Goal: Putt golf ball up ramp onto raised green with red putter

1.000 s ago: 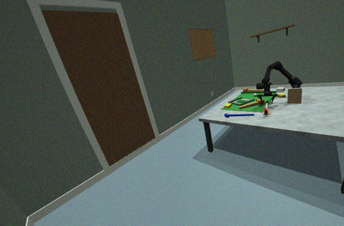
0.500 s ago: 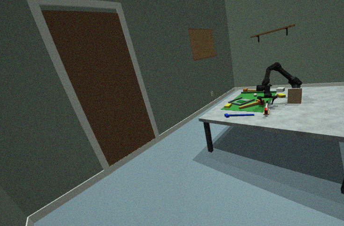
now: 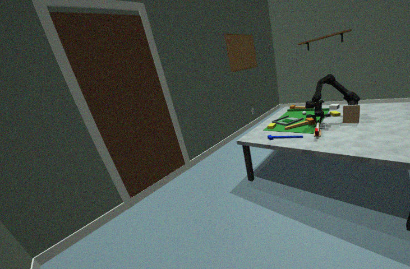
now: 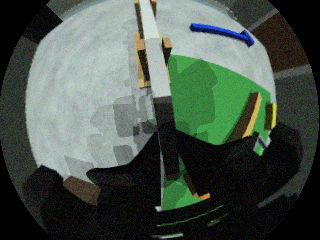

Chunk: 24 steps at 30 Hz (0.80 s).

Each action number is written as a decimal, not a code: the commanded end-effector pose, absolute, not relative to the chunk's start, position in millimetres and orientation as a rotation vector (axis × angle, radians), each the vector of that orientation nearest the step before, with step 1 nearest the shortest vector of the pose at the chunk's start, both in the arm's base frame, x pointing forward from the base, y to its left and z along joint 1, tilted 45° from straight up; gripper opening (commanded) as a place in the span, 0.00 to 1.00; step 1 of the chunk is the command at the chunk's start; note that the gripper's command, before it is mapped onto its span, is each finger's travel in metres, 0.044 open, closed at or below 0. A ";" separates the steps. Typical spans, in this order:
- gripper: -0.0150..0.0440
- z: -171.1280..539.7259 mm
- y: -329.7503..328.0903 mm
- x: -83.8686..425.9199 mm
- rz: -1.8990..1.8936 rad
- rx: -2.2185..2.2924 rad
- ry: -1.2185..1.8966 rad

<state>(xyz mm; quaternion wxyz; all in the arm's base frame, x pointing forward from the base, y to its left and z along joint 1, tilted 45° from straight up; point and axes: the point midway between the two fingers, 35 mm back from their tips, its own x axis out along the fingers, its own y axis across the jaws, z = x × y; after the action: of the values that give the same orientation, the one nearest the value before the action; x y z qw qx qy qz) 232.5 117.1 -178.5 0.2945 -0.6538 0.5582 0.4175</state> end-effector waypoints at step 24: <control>0.25 -109.0 182.2 229.1 1.091 -1.733 1.477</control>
<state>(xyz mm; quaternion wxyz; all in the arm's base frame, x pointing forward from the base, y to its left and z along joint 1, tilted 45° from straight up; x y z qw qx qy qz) 227.1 187.9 -109.3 0.2995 -0.6576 0.5495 0.4194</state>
